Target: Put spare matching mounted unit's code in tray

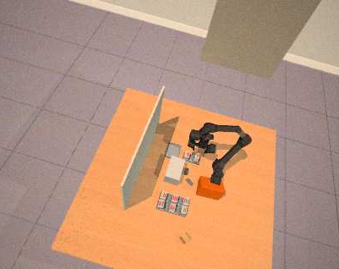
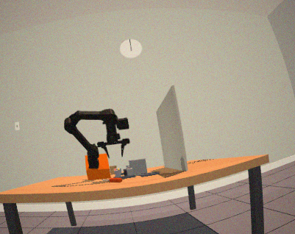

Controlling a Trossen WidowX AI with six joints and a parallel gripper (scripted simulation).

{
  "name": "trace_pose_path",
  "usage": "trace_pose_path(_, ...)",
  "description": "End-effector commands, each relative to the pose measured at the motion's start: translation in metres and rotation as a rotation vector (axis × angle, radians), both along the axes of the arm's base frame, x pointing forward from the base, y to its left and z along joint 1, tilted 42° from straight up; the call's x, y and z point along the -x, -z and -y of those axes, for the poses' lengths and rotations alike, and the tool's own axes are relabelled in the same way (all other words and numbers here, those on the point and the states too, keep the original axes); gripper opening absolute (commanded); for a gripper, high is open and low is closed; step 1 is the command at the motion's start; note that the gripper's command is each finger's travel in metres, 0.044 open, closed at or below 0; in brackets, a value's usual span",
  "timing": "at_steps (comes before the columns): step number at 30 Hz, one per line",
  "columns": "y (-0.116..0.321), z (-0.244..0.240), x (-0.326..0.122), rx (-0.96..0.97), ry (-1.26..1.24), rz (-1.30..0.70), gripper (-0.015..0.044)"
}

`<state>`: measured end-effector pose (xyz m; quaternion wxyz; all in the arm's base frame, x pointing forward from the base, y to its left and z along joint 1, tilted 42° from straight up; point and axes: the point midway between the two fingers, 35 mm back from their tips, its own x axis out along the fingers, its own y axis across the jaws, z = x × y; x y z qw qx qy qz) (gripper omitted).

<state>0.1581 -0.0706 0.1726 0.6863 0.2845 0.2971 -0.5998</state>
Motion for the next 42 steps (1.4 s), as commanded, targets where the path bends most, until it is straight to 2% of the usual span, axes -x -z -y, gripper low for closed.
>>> trace_pose_path(1,0.017,0.016,0.000,0.004,0.005,0.003,0.0300)
trace_pose_path(42,0.057,0.050,-0.009,-0.003,0.007,0.004,0.0300)
